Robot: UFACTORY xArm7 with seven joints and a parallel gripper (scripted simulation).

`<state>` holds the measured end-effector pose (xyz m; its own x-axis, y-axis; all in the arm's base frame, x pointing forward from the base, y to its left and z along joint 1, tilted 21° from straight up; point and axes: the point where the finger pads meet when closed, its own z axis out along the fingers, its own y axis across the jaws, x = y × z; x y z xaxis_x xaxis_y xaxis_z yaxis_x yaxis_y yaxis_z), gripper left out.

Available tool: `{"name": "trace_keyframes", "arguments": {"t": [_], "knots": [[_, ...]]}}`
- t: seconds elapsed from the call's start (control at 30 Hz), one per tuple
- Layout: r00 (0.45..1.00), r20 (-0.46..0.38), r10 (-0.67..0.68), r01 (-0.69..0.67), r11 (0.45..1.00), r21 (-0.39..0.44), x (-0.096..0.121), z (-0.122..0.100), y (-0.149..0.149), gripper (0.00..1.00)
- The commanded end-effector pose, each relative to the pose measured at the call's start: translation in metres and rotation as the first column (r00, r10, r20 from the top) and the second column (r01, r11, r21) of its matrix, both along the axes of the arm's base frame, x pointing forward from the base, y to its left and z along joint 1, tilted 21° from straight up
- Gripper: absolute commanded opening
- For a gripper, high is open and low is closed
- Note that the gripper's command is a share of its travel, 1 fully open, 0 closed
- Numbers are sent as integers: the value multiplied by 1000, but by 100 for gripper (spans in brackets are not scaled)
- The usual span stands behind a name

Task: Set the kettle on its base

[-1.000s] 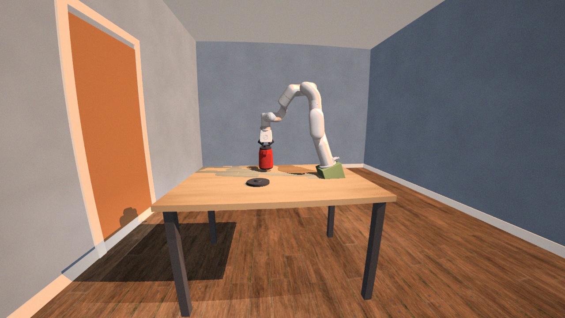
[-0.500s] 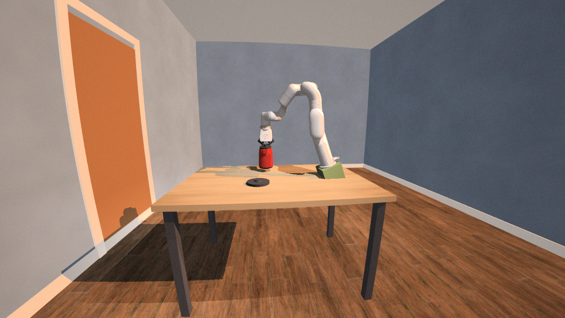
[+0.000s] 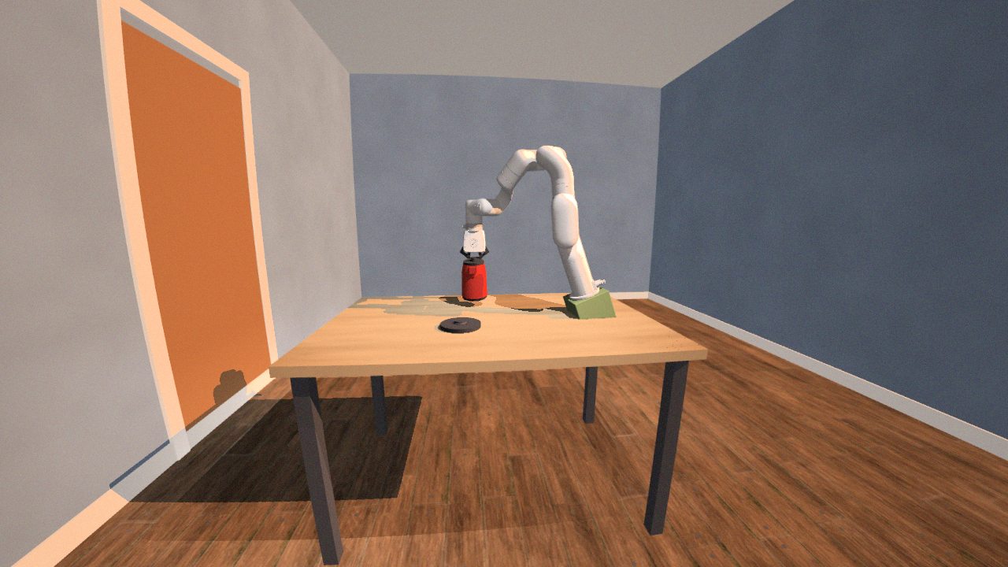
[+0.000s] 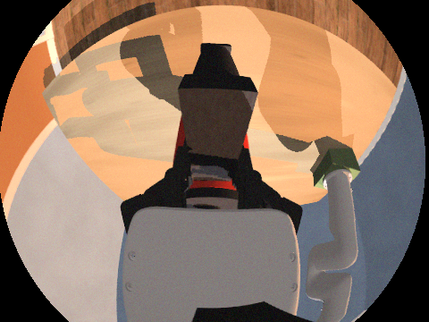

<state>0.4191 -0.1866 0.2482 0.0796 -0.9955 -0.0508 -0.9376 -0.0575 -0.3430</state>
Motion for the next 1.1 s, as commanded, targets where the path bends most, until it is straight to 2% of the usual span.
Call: {"name": "trace_keyframes", "arguments": {"t": [0.0, 0.57, 1.07], "knots": [[1000, 5, -1, 1, 1000, -2, 1, 2, -1, 0], [1000, 5, -1, 1, 1000, -2, 1, 2, -1, 0], [1000, 5, -1, 1, 1000, -2, -3, 12, 6, 0]]}}
